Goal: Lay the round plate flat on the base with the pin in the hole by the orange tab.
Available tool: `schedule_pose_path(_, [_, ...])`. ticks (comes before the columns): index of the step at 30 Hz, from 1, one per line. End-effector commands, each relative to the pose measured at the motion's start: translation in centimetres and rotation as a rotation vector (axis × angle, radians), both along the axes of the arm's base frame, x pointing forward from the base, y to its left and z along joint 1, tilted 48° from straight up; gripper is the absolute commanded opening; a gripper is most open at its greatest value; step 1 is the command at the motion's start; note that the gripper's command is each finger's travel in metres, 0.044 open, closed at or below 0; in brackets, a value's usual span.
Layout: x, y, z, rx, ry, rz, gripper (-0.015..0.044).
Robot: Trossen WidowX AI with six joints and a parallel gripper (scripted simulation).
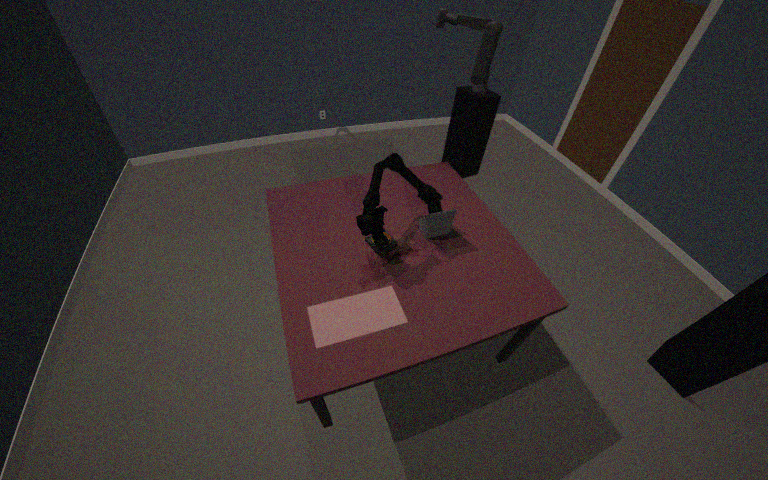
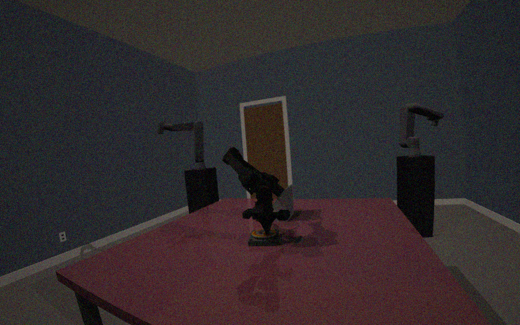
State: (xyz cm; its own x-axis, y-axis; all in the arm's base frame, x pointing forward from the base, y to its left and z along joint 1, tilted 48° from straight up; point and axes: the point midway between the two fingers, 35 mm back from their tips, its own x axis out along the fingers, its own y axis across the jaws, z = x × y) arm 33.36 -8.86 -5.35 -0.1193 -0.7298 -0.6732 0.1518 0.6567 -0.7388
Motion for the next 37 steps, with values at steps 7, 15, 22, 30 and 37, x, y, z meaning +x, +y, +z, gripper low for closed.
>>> schedule_pose_path(7, [0.4,-0.8,0.6,-0.003,0.002,-0.001,0.0])
schedule_pose_path(15, [0.7,2.5,3.4,-0.001,0.002,0.0,0.0])
schedule_pose_path(22, [0.6,2.3,3.0,-0.003,0.007,0.008,0.0])
schedule_pose_path(30, [0.6,2.3,3.0,-0.003,0.007,0.008,0.0])
schedule_pose_path(37, [0.6,2.3,3.0,-0.003,0.007,0.008,0.0])
